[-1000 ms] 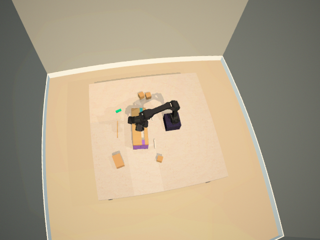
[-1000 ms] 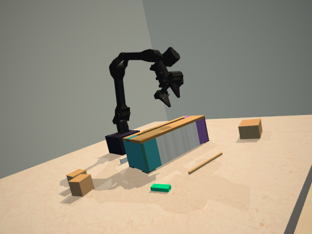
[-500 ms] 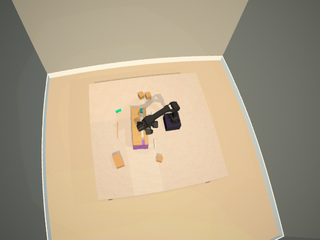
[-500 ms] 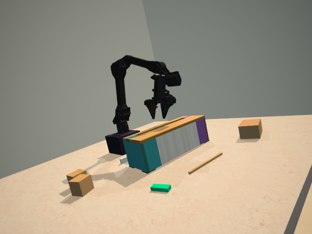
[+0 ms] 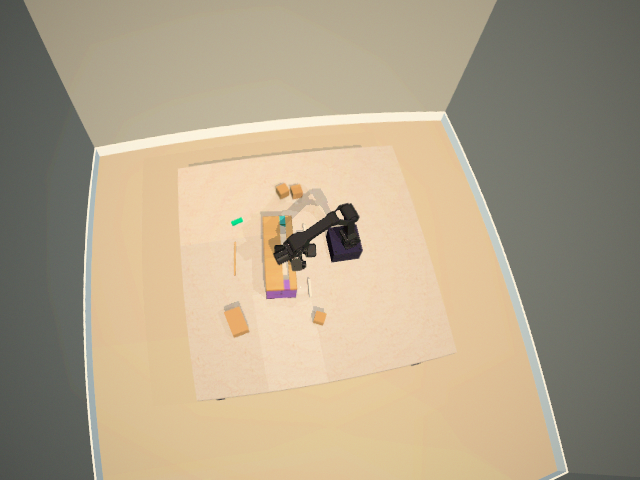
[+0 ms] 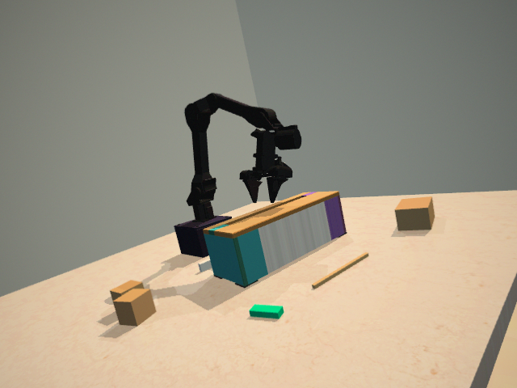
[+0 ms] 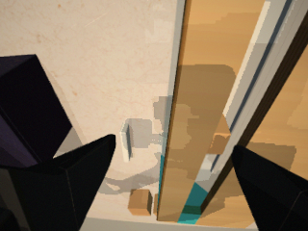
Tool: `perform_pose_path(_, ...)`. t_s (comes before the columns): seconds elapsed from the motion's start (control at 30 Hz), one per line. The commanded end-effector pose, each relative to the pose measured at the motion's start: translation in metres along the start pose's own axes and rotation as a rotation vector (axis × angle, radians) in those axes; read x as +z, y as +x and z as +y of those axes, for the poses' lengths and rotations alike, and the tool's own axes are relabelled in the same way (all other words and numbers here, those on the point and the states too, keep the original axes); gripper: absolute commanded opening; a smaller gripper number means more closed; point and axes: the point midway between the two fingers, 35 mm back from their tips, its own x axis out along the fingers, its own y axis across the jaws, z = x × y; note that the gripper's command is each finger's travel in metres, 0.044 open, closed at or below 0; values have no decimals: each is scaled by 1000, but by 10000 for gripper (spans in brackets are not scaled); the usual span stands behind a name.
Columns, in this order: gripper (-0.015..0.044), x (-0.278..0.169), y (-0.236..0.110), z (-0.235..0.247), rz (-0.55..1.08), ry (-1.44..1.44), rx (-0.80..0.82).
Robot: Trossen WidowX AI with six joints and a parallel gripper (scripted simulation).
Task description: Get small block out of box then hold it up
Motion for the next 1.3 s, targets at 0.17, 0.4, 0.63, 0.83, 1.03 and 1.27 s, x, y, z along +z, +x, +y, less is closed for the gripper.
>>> perform_pose_path(0.17,400,5,17,1,6,3,4)
perform_pose_path(0.4,400,8,28,2,6,3,4)
perform_pose_path(0.63,400,11,39,3,6,3,5)
perform_pose_path(0.83,400,13,49,4,6,3,5)
perform_pose_path(1.03,400,15,58,6,6,3,5)
perform_pose_path(1.27,400,10,54,5,1,-1,2)
